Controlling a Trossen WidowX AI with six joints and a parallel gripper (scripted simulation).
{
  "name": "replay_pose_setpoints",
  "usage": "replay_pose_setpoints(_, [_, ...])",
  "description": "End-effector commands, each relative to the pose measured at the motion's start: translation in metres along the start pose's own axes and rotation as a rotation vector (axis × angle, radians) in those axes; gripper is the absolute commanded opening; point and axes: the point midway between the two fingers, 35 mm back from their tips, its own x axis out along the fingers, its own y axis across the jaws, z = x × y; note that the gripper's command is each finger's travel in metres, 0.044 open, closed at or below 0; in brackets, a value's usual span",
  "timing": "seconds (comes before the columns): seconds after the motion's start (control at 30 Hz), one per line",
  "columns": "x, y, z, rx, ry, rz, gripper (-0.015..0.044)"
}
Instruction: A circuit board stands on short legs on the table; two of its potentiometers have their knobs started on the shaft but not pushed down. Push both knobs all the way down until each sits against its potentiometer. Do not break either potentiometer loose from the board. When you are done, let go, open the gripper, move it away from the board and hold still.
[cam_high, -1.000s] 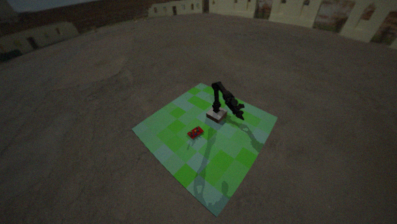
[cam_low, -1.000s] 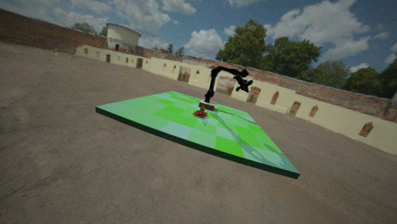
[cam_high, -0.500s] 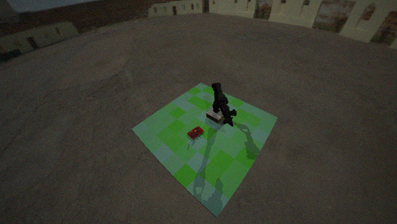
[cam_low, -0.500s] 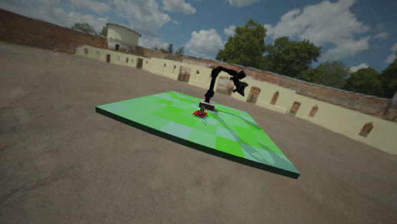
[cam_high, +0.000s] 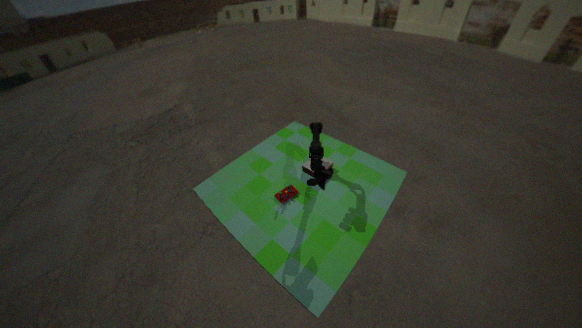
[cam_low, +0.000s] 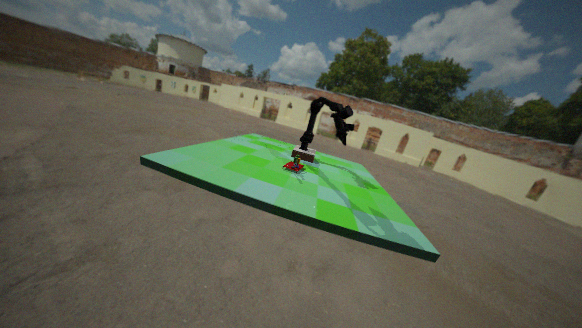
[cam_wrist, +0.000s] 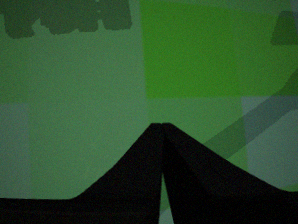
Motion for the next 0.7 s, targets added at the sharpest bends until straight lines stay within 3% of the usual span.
replay_pose_setpoints(0.0, [0.002, -0.01, -0.023, 0.106, 0.062, -0.008, 0.0])
replay_pose_setpoints(0.67, [-0.014, -0.042, -0.156, 0.709, 0.365, -0.091, 0.0])
